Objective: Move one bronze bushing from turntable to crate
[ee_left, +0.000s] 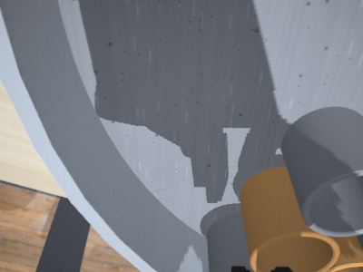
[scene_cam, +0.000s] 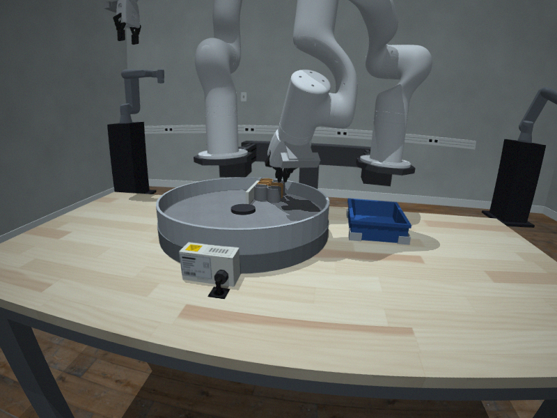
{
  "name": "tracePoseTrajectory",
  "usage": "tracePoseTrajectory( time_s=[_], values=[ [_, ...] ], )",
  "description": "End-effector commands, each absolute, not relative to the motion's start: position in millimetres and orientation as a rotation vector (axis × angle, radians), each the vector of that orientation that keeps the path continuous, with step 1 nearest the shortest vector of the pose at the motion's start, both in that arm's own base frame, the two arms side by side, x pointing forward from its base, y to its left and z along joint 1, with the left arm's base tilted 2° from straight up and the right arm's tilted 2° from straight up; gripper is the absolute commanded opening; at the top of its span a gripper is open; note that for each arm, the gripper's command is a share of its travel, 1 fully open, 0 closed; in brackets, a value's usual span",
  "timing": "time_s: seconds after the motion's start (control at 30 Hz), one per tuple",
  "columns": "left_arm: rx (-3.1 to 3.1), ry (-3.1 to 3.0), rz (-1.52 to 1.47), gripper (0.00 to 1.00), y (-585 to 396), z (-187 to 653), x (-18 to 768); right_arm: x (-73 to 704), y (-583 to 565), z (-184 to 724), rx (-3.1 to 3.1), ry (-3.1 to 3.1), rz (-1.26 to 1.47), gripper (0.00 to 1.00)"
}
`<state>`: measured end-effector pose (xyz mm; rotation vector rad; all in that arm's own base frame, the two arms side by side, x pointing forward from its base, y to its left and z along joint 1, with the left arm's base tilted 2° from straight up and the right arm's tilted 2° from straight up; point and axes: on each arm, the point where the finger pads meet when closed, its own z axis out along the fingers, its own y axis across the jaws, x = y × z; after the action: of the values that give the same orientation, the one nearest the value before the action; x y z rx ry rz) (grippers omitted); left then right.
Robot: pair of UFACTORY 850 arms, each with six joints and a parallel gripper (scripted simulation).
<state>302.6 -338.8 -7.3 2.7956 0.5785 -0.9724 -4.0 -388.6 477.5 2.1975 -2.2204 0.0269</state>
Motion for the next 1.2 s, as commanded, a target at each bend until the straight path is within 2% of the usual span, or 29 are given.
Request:
tracePoseTrajectory(
  time_s=[0.0, 1.17],
  values=[
    [2.795, 0.578, -0.971, 0.12, -339, -7, 303, -4, -389, 478, 2.197, -2.220, 0.029, 1.00],
    [2.795, 0.578, -0.971, 0.12, -339, -19, 304, -4, -389, 478, 2.197, -2.220, 0.029, 1.00]
  ],
)
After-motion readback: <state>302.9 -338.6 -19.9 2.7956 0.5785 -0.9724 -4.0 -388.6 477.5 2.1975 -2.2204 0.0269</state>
